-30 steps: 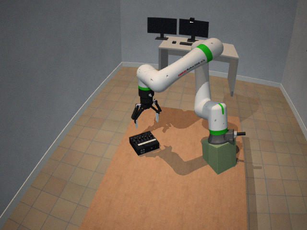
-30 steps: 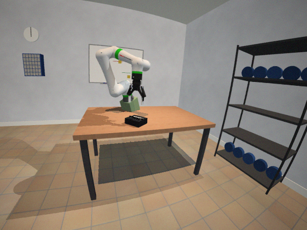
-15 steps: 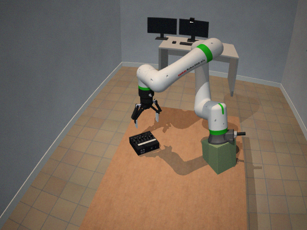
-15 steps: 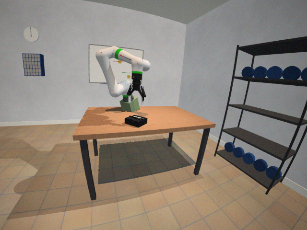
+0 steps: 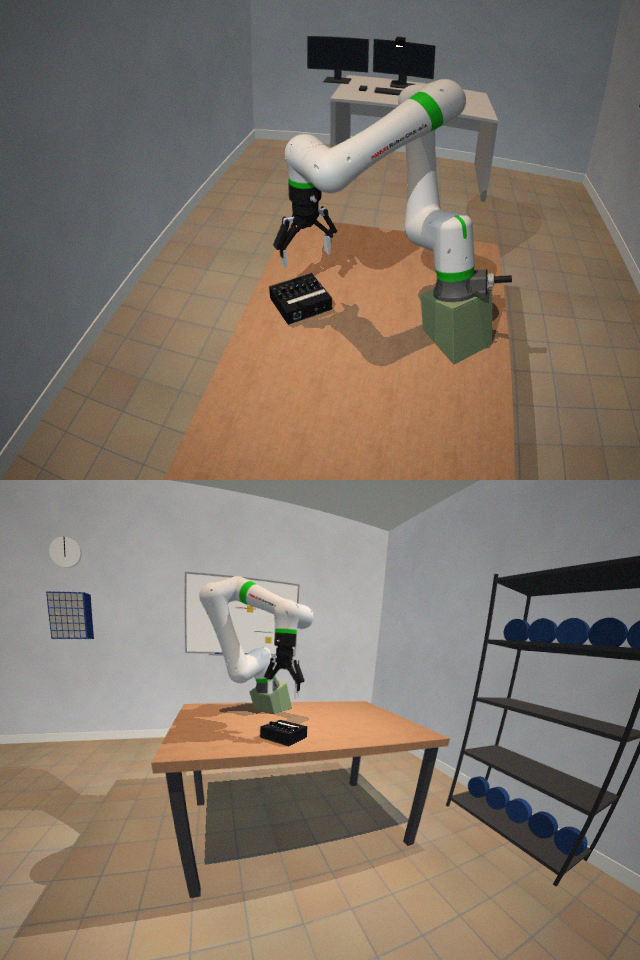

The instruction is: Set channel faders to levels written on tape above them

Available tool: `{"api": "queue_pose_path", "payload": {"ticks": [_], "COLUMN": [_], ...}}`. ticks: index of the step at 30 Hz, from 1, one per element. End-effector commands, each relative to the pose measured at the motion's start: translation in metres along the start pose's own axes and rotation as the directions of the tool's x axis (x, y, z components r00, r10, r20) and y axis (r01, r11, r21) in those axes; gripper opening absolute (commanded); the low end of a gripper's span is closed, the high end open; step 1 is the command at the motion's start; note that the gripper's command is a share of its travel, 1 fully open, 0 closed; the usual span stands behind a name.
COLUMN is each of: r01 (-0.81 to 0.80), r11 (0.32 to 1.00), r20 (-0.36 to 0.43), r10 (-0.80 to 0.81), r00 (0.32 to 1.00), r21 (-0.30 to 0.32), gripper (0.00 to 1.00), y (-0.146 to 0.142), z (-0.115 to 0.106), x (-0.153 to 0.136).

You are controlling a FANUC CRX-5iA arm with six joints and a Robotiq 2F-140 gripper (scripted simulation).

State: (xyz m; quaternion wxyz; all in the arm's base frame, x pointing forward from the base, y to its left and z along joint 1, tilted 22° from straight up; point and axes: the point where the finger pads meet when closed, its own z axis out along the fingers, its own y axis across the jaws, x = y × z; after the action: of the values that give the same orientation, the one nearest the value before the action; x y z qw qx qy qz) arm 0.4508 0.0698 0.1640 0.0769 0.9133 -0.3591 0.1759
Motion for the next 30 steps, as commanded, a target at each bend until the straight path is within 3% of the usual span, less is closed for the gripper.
{"api": "queue_pose_path", "payload": {"ticks": [1, 30], "r01": [0.000, 0.000], "r11": [1.000, 1.000], "r20": [0.000, 0.000], "r10": [0.000, 0.000], "r00": [1.000, 1.000], "r21": [0.000, 0.000], "gripper": [1.00, 1.00], "y": [-0.0002, -0.0002], "z": [-0.0002, -0.0002], "x": [0.0000, 0.0000]}}
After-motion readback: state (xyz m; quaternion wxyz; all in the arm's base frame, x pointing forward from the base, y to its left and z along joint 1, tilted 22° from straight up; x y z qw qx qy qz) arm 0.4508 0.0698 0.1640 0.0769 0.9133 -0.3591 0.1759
